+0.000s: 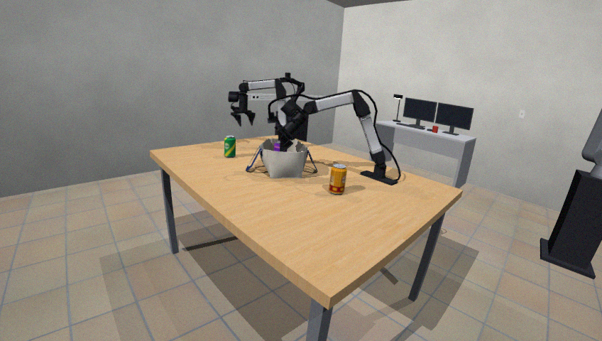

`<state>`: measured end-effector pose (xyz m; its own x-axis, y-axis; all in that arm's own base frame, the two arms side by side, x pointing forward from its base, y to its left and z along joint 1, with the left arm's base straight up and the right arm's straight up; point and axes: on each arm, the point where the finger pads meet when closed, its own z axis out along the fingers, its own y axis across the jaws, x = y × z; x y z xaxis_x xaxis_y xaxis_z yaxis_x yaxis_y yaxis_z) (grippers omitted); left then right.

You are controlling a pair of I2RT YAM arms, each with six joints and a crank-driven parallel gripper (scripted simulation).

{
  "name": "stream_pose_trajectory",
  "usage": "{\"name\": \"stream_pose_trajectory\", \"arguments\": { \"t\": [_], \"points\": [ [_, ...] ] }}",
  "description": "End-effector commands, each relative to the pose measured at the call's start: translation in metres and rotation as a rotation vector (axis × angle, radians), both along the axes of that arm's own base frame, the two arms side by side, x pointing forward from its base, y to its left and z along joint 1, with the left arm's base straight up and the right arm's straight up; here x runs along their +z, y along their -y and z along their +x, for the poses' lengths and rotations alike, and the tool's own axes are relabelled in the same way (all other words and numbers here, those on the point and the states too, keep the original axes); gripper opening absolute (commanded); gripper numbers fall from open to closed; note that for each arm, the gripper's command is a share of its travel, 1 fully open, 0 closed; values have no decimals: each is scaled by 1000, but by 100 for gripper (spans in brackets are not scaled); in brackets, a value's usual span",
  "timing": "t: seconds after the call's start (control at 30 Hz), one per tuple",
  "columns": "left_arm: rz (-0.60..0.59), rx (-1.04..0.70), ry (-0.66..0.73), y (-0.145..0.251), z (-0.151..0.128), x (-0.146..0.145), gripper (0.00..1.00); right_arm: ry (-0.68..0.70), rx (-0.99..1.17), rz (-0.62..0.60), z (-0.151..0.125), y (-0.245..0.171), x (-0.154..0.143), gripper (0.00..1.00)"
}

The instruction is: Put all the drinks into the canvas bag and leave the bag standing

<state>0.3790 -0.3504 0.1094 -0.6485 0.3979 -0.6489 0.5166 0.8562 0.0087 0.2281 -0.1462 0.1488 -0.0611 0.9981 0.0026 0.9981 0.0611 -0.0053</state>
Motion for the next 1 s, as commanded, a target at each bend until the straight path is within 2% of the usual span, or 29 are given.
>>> {"name": "stream_pose_trajectory", "arguments": {
  "t": [0.0, 0.07, 0.13, 0.2, 0.3, 0.4, 0.47, 0.6, 0.73, 0.97],
  "points": [
    [-133, 1, 157, 16, 25, 57, 74, 44, 0, -61, 4, 5, 14, 100],
    [-106, 4, 130, 11, 16, 41, 74, 44, 0, -61, 4, 5, 14, 100],
    [-149, 8, 168, 21, 22, 65, 74, 44, 0, -61, 4, 5, 14, 100],
    [-166, 18, 175, 22, 24, 72, 74, 44, 0, -61, 4, 5, 14, 100],
    [-117, 18, 126, 14, 13, 41, 74, 44, 0, -61, 4, 5, 14, 100],
    [-166, 16, 174, 24, 21, 71, 74, 44, 0, -61, 4, 5, 14, 100],
    [-134, 15, 146, 18, 15, 52, 74, 44, 0, -61, 4, 5, 14, 100],
    [-122, 17, 144, 12, 18, 48, 74, 44, 0, -61, 4, 5, 14, 100],
    [-147, 16, 175, 17, 25, 71, 74, 44, 0, -61, 4, 5, 14, 100],
    [-149, 14, 182, 17, 27, 70, 74, 44, 0, -61, 4, 5, 14, 100]
  ]
}}
